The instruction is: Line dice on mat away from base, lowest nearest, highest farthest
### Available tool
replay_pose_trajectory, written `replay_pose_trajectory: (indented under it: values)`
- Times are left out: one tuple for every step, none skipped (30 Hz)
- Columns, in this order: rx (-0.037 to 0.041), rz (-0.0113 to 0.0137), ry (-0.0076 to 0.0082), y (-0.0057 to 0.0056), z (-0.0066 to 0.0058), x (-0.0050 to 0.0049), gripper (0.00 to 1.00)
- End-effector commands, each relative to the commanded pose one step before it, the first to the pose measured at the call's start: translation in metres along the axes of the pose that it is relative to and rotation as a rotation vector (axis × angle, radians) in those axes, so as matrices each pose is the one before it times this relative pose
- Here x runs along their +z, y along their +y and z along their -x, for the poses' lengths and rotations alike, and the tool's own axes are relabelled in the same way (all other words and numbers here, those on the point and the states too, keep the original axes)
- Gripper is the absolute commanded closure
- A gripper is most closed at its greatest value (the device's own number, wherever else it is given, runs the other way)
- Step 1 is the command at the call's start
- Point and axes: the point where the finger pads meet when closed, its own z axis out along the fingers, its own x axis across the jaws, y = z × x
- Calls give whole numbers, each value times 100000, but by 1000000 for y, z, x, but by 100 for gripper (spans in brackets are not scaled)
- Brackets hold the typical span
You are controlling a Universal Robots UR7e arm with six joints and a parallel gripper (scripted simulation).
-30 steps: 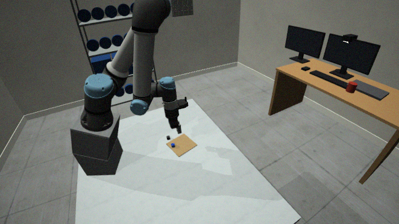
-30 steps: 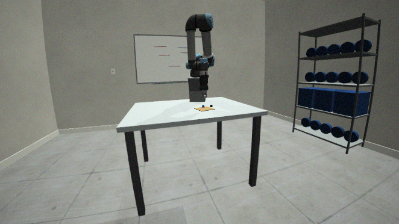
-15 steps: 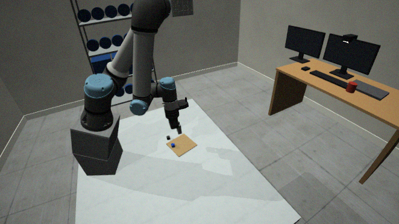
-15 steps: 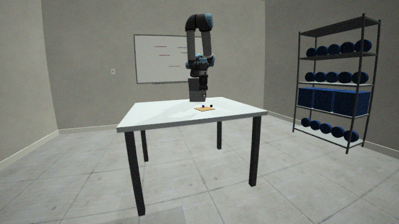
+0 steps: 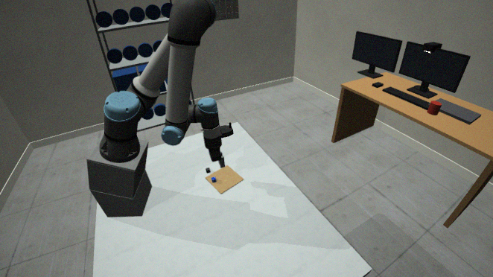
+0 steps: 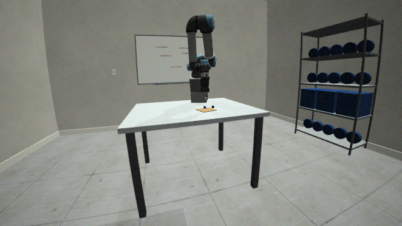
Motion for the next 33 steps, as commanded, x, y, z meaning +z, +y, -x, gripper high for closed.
replay_pose_trajectory:
  values:
    - [-4,-24,-1,-321,97,11878,60]
    - [0,0,0,-73,13,2894,60]
    - [0,0,0,0,0,0,60]
    - [0,0,0,0,0,0,60]
    - [0,0,0,-60,20,3022,60]
    - [0,0,0,-77,15,3148,60]
    - [0,0,0,-78,17,3253,60]
    - [0,0,0,-69,21,3339,60]
    - [0,0,0,-79,19,3414,60]
    - [0,0,0,-85,17,3469,60]
    - [0,0,0,-78,20,3498,60]
    - [0,0,0,-71,23,3507,60]
    - [0,0,0,-88,16,3505,60]
    - [0,0,0,-83,18,3471,60]
    - [0,0,0,-73,21,3412,60]
    - [0,0,0,-73,20,3335,60]
    - [0,0,0,-82,15,3239,60]
    - [0,0,0,-67,19,3110,60]
    - [0,0,0,-66,17,2967,60]
    - [0,0,0,0,0,0,60]
    - [0,0,0,0,0,0,60]
    - [0,0,0,-69,14,2805,60]
    - [0,0,0,-50,19,2613,60]
    - [0,0,0,-66,9,2424,60]
    - [0,0,0,-42,16,2199,60]
    - [0,0,0,-53,8,1982,60]
    - [0,0,0,-39,10,1745,60]
    - [0,0,0,-26,12,1504,60]
    - [0,0,0,-38,4,1279,60]
    - [0,0,0,-26,5,1045,60]
    - [0,0,0,-17,5,822,60]
    - [0,0,0,-11,5,617,60]
    - [0,0,0,-7,4,432,60]
